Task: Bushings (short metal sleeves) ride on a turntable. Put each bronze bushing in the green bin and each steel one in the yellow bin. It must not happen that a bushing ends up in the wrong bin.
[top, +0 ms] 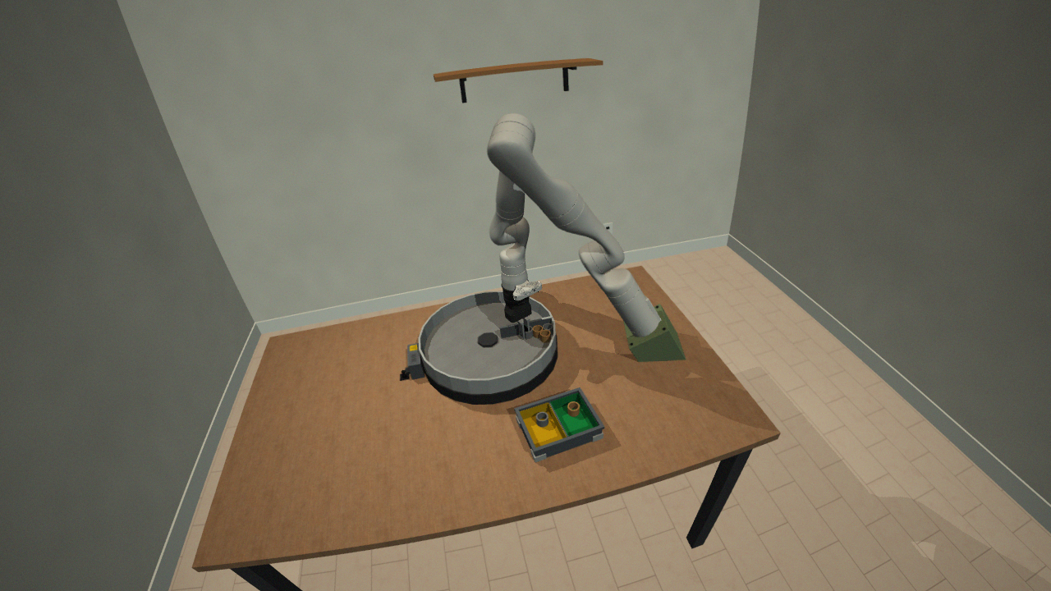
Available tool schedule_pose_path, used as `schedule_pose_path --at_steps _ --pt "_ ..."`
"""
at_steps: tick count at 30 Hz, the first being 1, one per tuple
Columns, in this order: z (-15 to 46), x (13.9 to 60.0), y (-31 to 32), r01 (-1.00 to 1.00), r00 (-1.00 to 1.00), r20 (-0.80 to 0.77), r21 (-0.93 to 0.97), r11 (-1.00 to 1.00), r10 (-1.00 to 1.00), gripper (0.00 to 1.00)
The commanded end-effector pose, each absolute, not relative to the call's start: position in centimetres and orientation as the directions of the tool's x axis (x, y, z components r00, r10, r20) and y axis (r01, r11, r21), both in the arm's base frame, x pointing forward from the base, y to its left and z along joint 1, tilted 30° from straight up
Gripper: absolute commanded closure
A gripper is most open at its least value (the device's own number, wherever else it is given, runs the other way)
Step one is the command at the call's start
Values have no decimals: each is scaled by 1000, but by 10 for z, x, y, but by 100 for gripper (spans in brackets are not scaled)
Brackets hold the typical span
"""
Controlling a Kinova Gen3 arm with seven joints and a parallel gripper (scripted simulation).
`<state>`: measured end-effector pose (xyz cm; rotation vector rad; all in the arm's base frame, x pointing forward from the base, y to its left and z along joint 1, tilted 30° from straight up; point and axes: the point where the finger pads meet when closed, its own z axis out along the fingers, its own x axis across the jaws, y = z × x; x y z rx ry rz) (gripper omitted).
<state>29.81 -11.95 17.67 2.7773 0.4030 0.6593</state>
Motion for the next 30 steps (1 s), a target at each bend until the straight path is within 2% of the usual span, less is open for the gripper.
schedule_pose_path --at_steps 1,30 --pt "177 298 -120 208 859 396 312 -927 326 100" --pt "185 294 -118 207 859 397 311 -928 325 100"
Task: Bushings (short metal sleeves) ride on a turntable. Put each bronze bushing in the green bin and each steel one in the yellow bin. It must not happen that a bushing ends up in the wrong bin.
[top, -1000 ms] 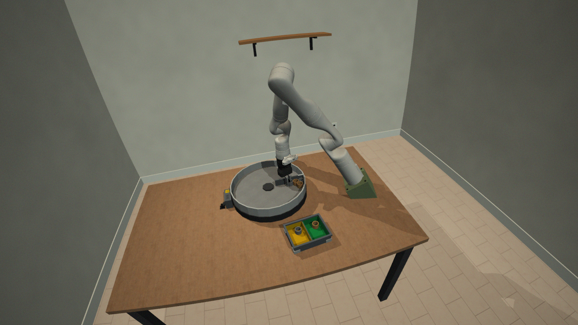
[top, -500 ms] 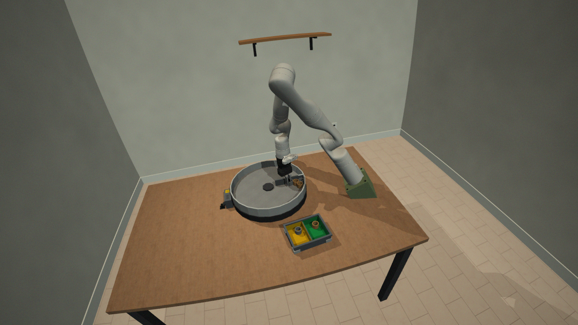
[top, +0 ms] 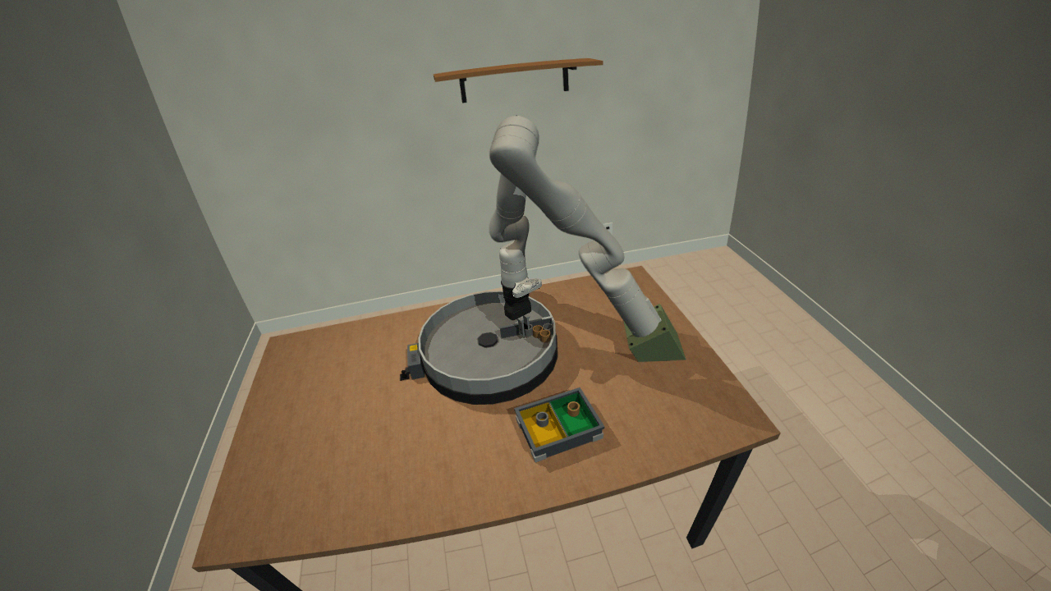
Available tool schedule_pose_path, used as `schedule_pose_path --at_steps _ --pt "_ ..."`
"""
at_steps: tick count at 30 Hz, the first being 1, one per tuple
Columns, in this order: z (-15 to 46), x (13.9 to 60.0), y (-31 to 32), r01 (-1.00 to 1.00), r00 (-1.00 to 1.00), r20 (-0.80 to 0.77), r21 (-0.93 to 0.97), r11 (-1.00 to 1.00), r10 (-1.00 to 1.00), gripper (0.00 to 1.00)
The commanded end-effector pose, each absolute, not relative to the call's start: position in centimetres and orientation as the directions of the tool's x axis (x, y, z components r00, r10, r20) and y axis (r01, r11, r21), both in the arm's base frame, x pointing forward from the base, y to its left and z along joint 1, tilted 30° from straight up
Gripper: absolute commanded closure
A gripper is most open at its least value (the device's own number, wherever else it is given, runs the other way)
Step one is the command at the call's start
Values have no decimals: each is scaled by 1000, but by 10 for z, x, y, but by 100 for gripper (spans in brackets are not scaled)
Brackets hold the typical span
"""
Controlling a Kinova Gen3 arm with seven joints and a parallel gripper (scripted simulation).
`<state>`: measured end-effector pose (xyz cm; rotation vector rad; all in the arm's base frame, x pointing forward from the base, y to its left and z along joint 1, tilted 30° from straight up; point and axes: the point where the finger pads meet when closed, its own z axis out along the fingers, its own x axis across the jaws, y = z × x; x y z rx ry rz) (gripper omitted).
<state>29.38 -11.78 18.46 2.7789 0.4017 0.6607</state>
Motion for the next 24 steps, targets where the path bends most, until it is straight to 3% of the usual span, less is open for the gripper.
schedule_pose_path --at_steps 1,24 --pt "186 293 -118 207 859 397 311 -927 325 100" --pt "192 290 -116 208 859 396 312 -927 325 100"
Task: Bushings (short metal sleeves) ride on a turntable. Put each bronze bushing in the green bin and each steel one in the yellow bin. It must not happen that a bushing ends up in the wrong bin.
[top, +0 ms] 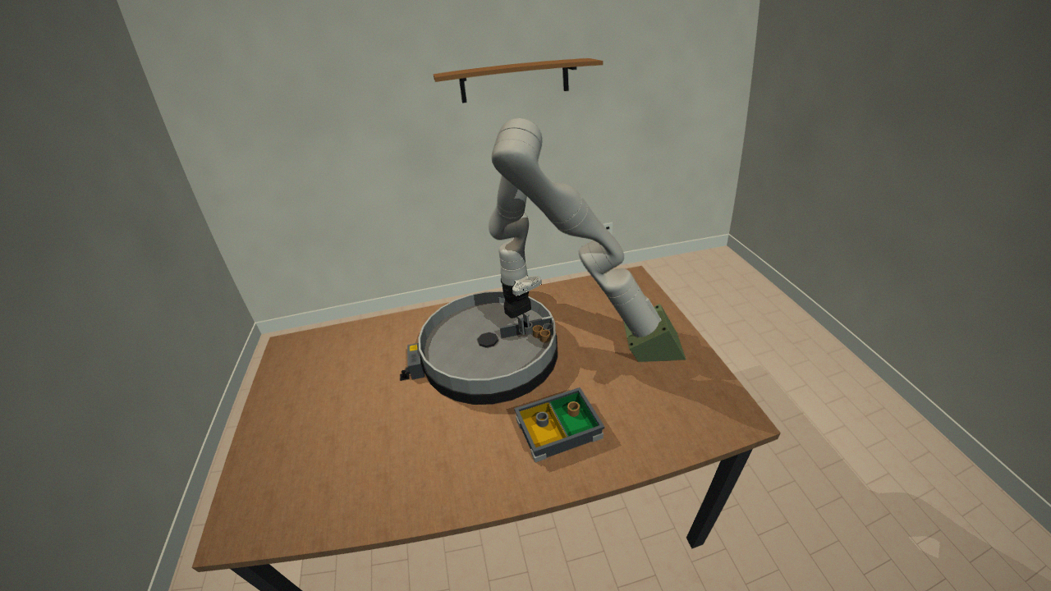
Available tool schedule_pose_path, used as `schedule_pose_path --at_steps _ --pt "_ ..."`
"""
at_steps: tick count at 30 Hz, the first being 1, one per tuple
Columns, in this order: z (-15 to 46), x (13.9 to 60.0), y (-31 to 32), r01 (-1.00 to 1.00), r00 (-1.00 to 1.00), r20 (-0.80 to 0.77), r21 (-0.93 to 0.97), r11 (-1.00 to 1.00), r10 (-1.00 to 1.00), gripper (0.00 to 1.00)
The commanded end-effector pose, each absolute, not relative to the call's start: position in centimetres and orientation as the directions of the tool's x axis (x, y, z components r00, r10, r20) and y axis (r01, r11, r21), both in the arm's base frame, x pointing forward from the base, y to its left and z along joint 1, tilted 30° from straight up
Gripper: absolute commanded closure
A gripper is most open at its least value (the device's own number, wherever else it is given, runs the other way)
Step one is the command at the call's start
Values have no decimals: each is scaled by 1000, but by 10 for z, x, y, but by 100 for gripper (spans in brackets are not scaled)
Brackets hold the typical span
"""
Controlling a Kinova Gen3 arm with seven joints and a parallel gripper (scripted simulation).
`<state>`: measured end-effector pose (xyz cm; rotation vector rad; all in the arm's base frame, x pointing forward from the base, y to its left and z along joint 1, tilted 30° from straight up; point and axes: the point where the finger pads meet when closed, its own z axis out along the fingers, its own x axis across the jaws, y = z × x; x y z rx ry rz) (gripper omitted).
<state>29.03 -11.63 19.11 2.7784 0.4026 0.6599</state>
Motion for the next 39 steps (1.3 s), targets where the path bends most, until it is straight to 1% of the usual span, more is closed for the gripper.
schedule_pose_path --at_steps 1,24,29,34,39 --pt "192 290 -116 208 859 396 312 -927 326 100" --pt "198 287 -115 208 859 396 312 -927 326 100" --pt "216 277 -111 207 859 397 311 -928 324 100" --pt "216 277 -111 207 859 397 311 -928 324 100" --pt "235 267 -107 207 859 396 311 -927 325 100"
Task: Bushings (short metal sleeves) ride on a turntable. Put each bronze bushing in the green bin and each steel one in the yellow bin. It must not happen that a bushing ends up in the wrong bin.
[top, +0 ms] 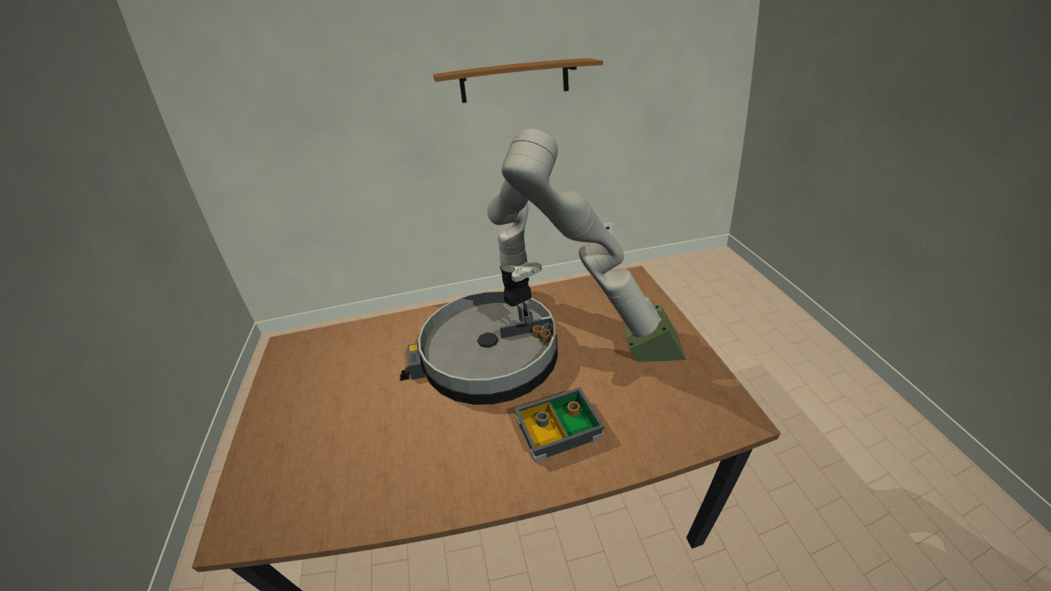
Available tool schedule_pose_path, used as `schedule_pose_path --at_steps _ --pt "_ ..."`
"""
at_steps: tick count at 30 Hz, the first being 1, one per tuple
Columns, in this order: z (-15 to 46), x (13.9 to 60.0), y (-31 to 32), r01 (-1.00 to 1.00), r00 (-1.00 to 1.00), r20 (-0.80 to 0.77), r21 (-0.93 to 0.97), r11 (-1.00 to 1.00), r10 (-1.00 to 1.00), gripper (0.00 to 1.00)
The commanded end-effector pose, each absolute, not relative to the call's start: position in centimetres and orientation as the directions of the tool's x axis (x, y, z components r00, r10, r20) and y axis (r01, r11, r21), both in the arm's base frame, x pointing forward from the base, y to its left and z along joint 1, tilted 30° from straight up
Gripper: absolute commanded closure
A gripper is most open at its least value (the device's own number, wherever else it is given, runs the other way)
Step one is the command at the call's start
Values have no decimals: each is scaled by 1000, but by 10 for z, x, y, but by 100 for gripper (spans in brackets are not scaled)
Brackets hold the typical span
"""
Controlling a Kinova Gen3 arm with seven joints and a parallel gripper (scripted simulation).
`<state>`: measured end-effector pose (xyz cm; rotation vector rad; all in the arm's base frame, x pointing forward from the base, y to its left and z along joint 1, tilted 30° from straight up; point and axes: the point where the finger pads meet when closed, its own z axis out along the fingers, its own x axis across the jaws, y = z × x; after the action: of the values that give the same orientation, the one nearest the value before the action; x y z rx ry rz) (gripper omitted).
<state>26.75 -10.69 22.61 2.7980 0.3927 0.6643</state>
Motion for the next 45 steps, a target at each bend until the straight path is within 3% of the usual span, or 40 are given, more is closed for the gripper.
schedule_pose_path --at_steps 1,18,41,45 --pt "235 267 -107 207 859 396 311 -927 325 100" --pt "254 256 -103 208 859 396 312 -927 326 100" --pt "237 286 50 143 872 419 281 -949 255 100" --pt "237 286 50 143 872 419 281 -949 255 100"
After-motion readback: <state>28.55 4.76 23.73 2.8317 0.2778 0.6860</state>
